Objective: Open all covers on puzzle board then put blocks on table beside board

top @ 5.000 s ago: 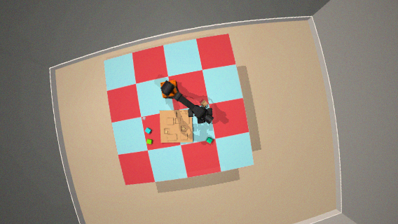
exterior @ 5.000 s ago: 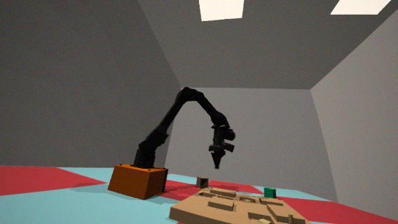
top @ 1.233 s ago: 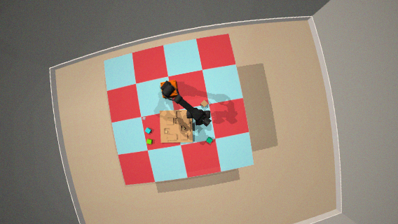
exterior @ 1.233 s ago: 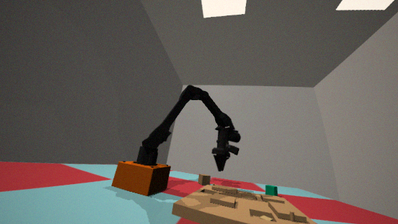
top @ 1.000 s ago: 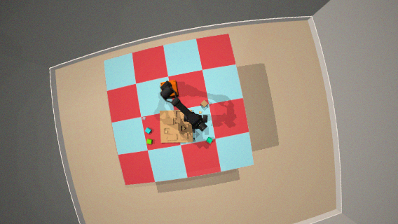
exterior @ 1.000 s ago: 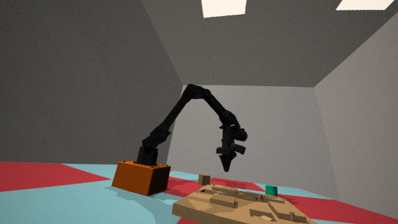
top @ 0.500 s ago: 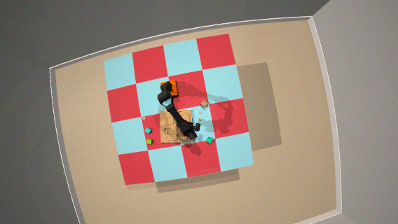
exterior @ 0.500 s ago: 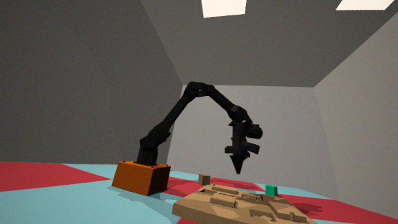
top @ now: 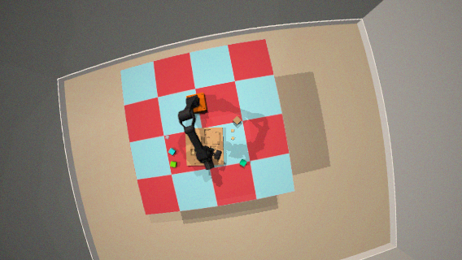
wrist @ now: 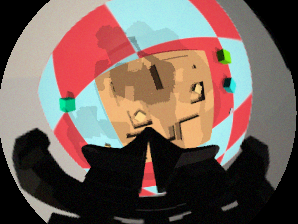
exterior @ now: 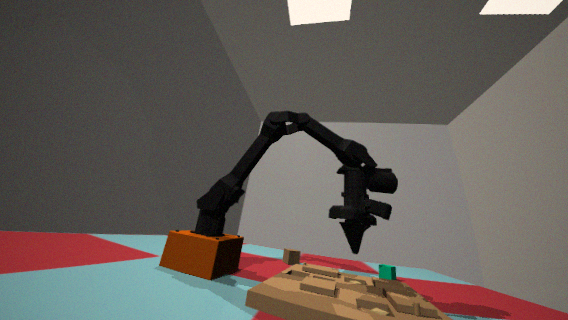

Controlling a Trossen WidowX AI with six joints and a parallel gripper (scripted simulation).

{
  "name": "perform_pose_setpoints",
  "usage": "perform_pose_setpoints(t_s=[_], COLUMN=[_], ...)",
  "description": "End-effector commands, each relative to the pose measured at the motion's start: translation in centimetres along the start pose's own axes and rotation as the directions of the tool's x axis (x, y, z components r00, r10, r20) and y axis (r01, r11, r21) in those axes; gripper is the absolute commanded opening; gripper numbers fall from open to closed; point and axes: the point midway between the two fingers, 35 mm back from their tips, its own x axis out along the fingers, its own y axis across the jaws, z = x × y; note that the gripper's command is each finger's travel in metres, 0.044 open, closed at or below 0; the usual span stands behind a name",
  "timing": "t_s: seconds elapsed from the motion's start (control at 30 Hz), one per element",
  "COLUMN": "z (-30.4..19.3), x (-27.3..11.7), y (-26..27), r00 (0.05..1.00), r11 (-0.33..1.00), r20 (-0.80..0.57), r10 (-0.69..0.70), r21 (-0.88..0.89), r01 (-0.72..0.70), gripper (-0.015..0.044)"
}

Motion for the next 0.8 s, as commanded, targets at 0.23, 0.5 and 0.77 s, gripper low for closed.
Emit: perform_pose_setpoints(t_s=[0.23,0.5,0.77], z=[3.7,6.0,7.6], x=[0.0,0.0,-0.1], y=[-4.9,-8.9,-12.4], r00=[1.000,1.000,1.000], r11=[0.996,0.988,0.978], r20=[0.005,0.006,0.007], r10=[-0.010,-0.015,-0.020], r21=[0.089,0.156,0.209], r01=[0.009,0.014,0.018], gripper=[0.0000,0.0000,0.0000])
